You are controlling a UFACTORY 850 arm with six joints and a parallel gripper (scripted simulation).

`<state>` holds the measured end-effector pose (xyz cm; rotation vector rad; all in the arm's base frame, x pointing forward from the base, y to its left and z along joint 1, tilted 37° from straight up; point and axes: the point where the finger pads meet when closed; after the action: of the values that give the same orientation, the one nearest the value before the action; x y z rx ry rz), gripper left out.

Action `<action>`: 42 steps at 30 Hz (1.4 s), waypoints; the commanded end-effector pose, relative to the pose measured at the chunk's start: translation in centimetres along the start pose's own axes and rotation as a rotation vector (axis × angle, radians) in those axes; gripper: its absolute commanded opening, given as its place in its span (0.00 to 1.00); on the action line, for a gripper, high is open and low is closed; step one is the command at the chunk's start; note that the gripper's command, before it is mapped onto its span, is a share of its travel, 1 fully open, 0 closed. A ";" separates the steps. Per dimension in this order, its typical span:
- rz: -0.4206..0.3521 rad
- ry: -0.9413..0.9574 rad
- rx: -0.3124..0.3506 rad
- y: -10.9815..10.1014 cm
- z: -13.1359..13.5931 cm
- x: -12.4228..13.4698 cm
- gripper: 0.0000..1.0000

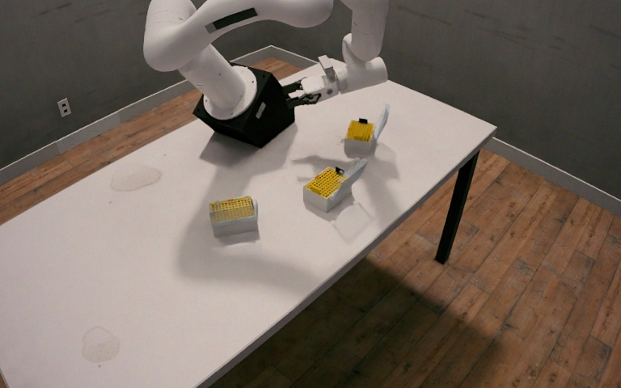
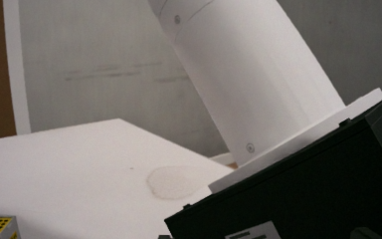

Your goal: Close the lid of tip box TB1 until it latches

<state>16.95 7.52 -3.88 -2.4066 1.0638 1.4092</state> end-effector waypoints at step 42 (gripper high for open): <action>-0.150 0.712 0.031 0.6 -5.4 -1.4 1.00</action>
<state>19.38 5.70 -0.42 -2.8808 0.9966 0.6780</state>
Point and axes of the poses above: the point where the finger pads meet when closed, its own y axis out along the fingers, its own z axis across the jaws, x = y × z, and after that the axes turned 6 degrees about y, right-handed
